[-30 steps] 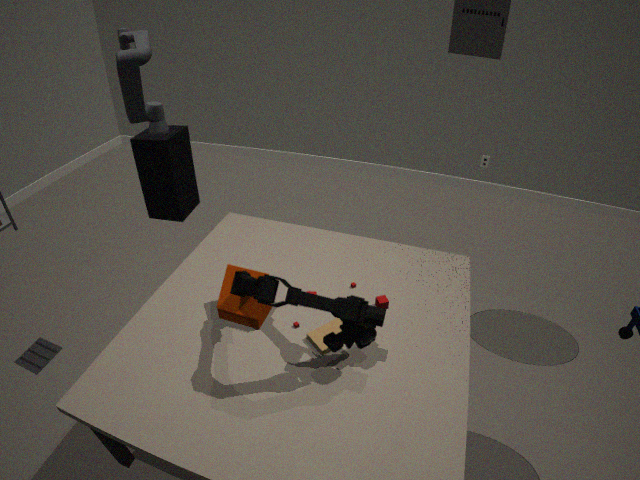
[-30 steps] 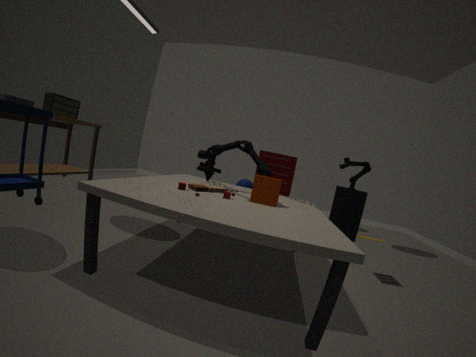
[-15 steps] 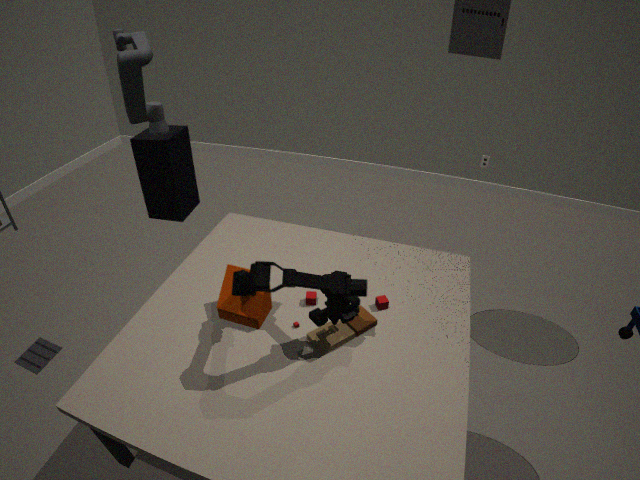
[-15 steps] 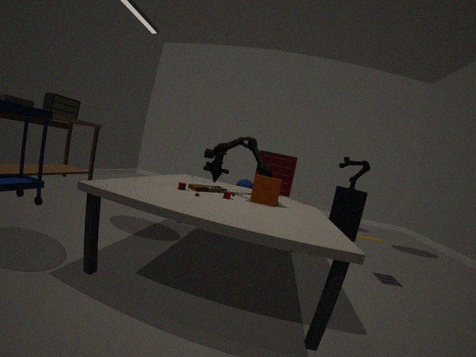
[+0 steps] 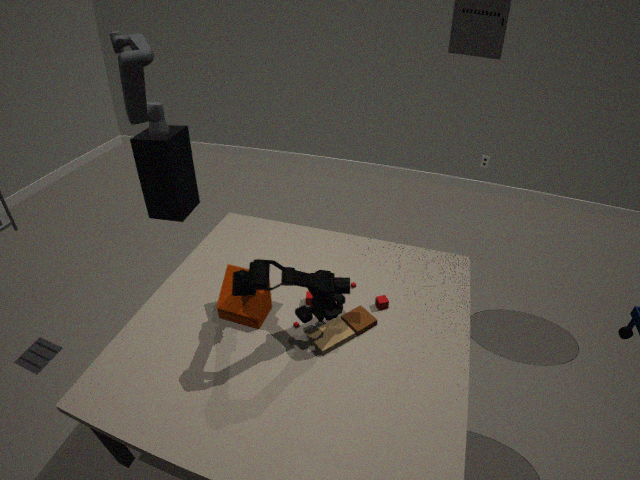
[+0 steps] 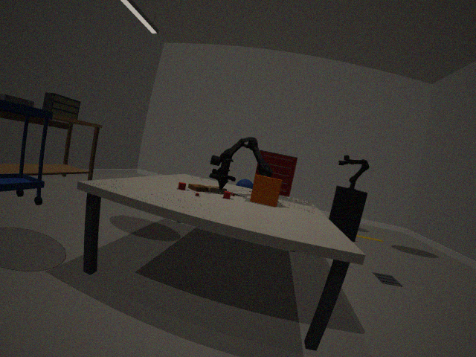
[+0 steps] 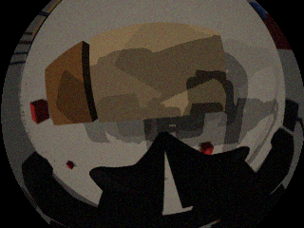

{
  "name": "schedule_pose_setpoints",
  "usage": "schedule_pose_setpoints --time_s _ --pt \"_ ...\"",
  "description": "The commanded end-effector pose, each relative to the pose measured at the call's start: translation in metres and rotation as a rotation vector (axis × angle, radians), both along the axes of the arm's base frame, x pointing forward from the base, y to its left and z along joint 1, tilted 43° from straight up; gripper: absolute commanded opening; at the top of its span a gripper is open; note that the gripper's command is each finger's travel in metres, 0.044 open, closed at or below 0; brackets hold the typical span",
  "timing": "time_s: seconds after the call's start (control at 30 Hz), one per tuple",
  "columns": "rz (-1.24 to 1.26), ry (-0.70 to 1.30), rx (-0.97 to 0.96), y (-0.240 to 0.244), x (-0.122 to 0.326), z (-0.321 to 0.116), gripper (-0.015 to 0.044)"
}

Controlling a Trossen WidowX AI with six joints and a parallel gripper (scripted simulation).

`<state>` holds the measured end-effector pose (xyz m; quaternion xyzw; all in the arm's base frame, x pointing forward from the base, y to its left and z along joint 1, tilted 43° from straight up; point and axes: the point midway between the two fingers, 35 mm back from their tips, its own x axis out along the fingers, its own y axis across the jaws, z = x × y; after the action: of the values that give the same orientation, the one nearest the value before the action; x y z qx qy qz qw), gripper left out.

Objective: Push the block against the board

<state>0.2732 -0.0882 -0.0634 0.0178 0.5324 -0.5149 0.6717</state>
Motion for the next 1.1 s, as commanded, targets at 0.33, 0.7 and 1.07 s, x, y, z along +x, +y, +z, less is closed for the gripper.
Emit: schedule_pose_setpoints --time_s 0.33,0.7,1.07 --pt "0.003 0.016 -0.005 -0.015 -0.005 -0.012 0.0" --pt "0.003 0.015 -0.005 -0.022 0.004 -0.007 0.0" --pt "0.003 0.015 -0.005 -0.028 0.011 -0.002 0.0"
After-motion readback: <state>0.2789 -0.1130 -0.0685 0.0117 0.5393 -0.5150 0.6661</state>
